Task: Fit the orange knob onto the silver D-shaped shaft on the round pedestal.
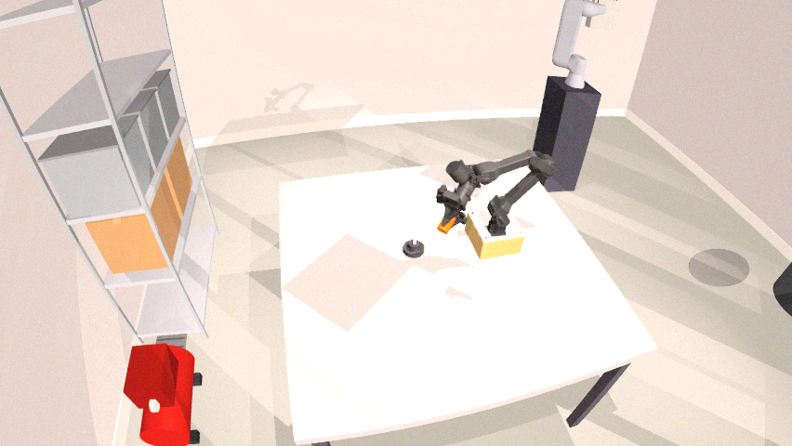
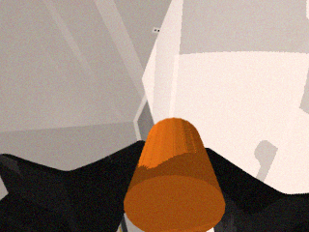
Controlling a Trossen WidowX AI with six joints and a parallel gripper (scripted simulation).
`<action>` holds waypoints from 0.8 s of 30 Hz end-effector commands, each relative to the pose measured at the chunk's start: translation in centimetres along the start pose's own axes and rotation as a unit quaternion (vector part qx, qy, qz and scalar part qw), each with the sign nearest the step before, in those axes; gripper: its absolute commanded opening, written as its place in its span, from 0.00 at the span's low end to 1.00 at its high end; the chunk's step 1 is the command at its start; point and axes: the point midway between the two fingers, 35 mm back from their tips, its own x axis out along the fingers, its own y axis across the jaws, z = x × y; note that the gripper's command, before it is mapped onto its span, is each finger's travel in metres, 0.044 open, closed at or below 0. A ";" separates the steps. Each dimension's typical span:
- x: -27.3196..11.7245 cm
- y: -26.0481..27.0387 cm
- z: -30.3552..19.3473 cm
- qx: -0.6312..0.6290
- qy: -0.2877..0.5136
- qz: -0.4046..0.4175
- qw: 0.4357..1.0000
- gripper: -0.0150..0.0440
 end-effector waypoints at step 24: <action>0.1 0.1 0.1 -0.004 -0.002 0.005 1.000 0.25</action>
